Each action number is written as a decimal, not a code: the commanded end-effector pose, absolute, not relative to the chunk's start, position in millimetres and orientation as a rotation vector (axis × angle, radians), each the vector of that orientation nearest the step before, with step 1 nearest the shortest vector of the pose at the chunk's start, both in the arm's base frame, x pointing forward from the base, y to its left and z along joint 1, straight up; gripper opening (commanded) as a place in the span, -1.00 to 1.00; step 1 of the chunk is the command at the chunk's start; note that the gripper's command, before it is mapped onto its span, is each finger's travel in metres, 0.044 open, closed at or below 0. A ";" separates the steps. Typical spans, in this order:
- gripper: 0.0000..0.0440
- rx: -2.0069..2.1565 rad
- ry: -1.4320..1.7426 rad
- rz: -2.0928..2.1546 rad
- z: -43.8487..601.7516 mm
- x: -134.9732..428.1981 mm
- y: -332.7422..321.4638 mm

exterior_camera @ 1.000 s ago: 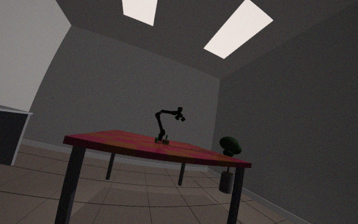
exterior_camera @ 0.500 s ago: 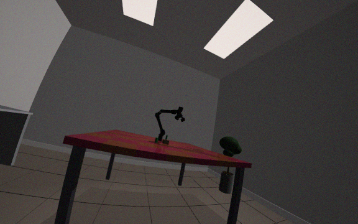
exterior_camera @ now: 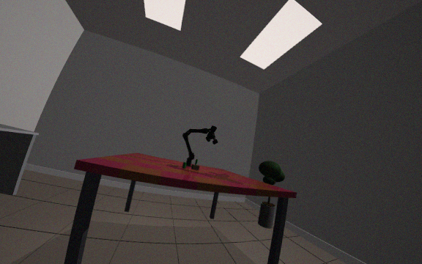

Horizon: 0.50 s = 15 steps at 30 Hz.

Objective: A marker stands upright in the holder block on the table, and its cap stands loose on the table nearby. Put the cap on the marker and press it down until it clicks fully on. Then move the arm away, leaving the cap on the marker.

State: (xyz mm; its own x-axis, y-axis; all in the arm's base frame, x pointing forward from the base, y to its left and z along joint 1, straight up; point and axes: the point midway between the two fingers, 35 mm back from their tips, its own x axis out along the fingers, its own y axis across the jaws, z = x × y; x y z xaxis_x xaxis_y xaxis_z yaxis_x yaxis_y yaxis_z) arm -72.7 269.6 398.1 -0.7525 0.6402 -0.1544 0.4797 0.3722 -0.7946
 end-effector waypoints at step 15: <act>0.52 -1.188 -2.304 1.436 380.8 -41.2 268.6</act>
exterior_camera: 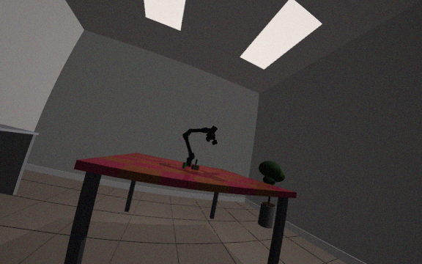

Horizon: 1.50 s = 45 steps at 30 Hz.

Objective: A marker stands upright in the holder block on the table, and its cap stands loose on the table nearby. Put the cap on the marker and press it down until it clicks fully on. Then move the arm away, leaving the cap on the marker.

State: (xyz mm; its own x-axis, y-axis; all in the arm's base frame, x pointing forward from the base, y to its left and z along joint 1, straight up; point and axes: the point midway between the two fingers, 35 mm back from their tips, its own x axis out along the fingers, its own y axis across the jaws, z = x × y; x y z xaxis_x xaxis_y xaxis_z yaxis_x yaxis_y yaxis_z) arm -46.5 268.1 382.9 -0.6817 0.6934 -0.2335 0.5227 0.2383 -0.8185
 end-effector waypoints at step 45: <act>0.51 -1.579 -1.877 1.649 332.1 52.3 256.5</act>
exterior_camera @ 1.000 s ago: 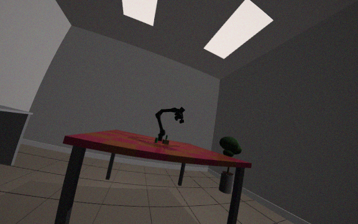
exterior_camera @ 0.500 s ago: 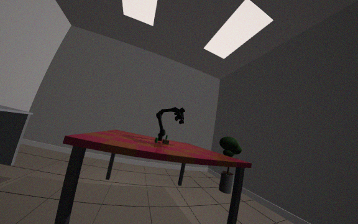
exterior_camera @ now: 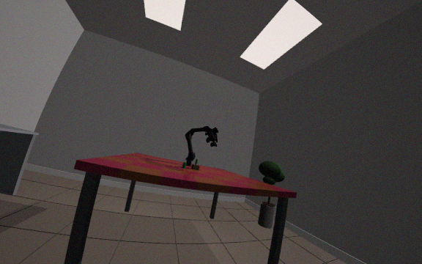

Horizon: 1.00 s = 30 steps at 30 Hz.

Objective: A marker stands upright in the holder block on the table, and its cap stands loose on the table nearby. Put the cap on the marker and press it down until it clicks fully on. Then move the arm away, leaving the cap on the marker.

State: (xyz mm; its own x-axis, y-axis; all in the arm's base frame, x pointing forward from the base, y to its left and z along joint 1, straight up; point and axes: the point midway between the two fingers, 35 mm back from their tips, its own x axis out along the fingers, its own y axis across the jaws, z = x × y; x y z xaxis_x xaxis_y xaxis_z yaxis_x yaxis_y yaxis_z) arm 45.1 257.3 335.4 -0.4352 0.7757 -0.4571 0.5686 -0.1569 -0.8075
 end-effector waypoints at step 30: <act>0.50 -1.830 -1.548 1.733 296.1 132.3 222.1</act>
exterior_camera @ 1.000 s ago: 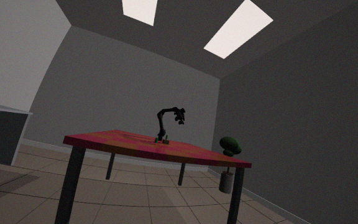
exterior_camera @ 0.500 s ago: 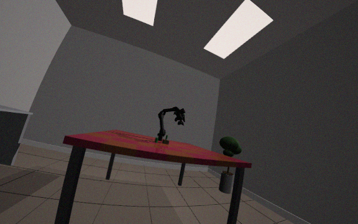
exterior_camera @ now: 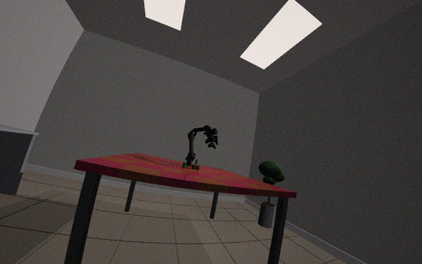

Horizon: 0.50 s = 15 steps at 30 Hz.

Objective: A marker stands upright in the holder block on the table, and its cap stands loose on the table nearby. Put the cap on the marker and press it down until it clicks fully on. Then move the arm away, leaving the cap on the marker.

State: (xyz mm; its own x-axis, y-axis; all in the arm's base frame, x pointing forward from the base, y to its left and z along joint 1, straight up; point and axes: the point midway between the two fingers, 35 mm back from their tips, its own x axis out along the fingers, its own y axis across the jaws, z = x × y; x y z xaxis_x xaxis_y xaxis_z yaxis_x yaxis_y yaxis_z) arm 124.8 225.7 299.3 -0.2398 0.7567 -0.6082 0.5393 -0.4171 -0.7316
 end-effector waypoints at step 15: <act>0.50 -1.896 -1.321 1.792 280.6 169.7 195.4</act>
